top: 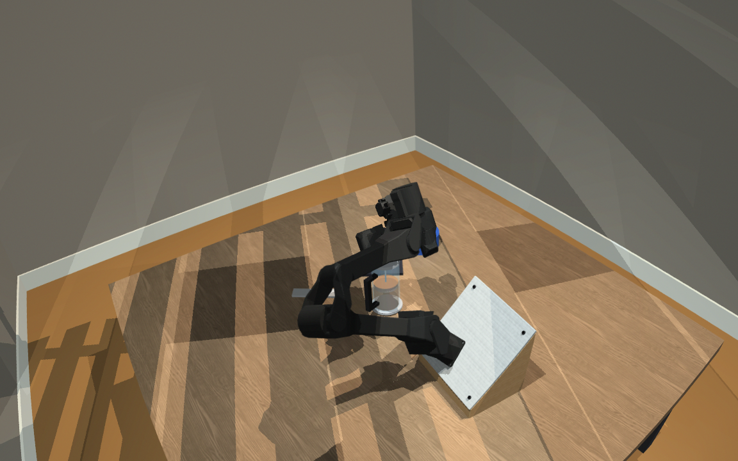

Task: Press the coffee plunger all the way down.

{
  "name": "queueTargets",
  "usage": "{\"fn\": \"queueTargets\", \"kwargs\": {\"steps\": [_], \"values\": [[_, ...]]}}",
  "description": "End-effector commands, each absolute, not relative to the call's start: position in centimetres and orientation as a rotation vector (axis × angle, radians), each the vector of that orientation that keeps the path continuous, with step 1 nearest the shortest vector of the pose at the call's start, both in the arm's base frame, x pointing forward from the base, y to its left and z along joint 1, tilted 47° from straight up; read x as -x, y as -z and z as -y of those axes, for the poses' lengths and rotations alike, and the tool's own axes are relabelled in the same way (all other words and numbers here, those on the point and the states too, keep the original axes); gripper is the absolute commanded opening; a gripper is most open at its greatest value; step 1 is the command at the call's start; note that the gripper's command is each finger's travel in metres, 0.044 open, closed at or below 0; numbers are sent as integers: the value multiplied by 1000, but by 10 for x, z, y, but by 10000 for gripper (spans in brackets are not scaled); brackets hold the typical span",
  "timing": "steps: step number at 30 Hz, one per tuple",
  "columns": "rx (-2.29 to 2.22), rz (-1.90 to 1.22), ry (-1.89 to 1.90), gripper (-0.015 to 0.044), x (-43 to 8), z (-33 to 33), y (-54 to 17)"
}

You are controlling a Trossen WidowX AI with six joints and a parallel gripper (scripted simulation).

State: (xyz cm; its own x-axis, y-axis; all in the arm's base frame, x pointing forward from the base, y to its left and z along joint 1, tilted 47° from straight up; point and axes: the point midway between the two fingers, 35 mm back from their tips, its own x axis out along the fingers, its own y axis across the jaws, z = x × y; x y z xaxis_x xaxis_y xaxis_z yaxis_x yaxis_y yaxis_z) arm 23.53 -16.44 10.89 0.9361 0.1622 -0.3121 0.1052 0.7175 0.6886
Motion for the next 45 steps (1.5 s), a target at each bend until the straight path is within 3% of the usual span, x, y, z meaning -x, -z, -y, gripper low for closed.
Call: {"fn": "queueTargets", "kwargs": {"steps": [1,45], "values": [[-815,-402,-39,127,-236,149,-92],[-818,-389,-42,127,-253,141,-79]]}}
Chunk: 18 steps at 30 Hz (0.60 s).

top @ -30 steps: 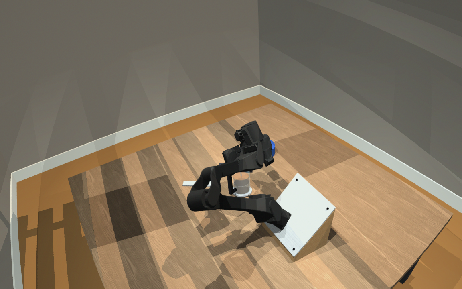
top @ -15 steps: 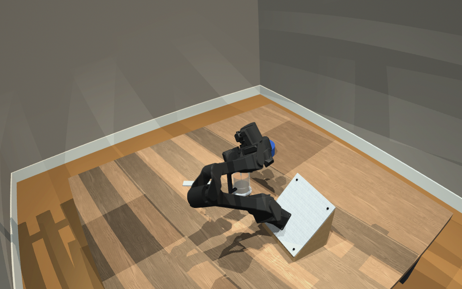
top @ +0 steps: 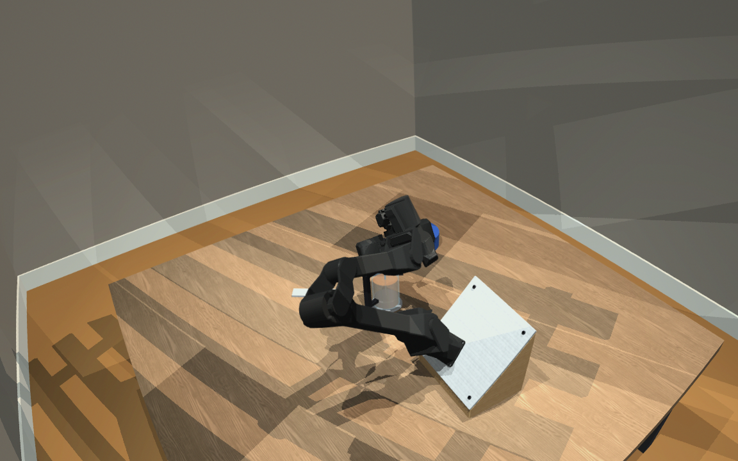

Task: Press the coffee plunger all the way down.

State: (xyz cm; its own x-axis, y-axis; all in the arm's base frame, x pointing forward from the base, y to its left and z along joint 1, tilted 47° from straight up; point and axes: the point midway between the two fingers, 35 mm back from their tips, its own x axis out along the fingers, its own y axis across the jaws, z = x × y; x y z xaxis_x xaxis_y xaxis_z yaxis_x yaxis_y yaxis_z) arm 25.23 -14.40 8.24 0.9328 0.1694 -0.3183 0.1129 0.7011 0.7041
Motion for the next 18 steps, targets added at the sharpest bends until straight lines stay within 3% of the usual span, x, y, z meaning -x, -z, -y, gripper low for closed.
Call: {"fn": "queueTargets", "kwargs": {"steps": [1,18], "values": [[-818,-389,-42,127,-253,141,-79],[-805,-380,-36,127,-253,145,-81]]}}
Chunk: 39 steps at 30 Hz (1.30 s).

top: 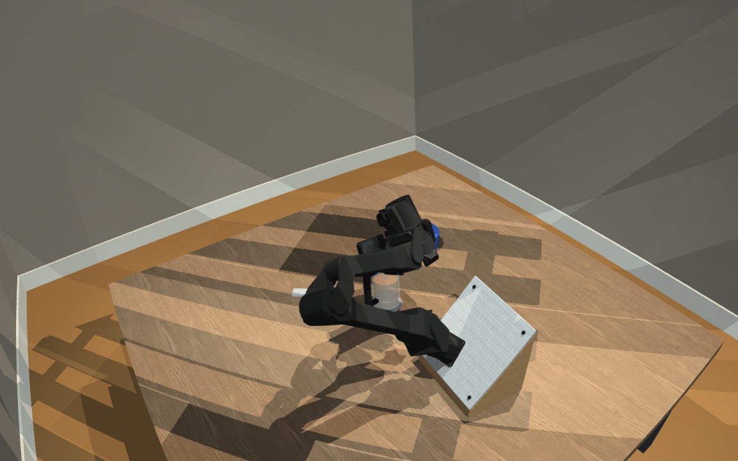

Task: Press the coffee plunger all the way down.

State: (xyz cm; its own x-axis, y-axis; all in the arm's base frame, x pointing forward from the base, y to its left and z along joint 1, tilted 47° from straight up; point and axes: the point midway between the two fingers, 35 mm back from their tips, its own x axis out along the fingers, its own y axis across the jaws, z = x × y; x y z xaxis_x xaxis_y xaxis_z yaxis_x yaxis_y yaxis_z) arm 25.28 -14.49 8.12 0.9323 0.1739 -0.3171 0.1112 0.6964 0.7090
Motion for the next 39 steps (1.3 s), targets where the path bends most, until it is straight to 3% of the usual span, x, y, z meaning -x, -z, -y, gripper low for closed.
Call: {"fn": "queueTargets", "kwargs": {"steps": [1,5,17,39], "values": [[-805,-380,-36,127,-253,145,-81],[-805,-380,-36,127,-253,145,-81],[-805,-380,-36,440,-253,145,-81],[-821,-395,-34,440,-220,190,-141]]}}
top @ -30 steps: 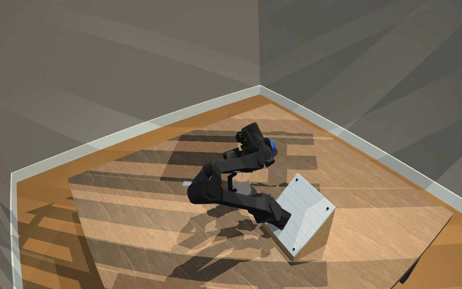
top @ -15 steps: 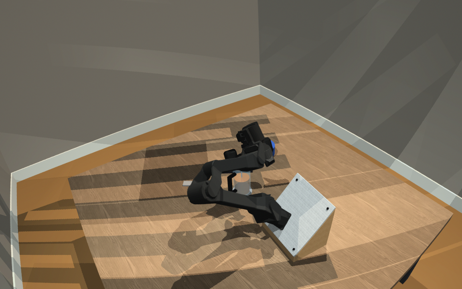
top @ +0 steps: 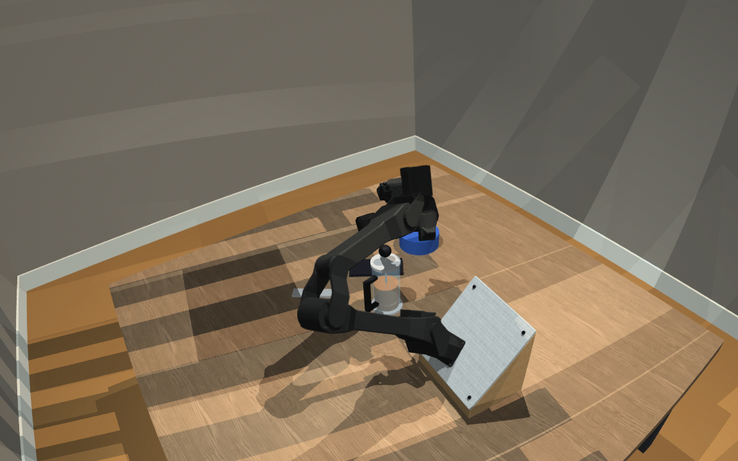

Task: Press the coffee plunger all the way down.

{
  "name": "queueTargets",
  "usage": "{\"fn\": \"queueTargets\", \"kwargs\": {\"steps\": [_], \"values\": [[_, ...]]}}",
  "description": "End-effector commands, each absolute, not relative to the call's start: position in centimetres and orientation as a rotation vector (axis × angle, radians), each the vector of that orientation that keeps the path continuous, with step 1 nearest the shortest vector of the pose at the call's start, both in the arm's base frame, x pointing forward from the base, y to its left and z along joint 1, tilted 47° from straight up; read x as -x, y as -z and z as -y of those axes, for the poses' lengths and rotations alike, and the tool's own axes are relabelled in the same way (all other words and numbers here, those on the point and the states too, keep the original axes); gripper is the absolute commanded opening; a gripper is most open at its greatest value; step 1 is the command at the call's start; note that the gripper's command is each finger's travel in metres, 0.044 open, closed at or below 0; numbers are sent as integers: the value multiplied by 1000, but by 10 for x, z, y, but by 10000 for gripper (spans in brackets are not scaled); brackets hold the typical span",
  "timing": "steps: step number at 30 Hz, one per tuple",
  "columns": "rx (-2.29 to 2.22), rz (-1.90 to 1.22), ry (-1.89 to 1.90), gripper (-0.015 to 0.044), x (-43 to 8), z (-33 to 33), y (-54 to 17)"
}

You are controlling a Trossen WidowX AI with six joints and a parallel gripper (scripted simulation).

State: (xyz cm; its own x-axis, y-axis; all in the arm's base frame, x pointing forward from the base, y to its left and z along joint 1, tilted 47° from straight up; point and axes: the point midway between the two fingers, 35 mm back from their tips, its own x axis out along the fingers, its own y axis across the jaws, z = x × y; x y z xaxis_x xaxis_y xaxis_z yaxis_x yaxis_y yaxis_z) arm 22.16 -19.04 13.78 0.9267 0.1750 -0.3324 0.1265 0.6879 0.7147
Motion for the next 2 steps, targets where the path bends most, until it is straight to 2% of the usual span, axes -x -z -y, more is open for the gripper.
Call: {"fn": "queueTargets", "kwargs": {"steps": [1,2], "values": [[-821,-395,-34,440,-220,190,-141],[-821,-395,-34,440,-220,190,-141]]}}
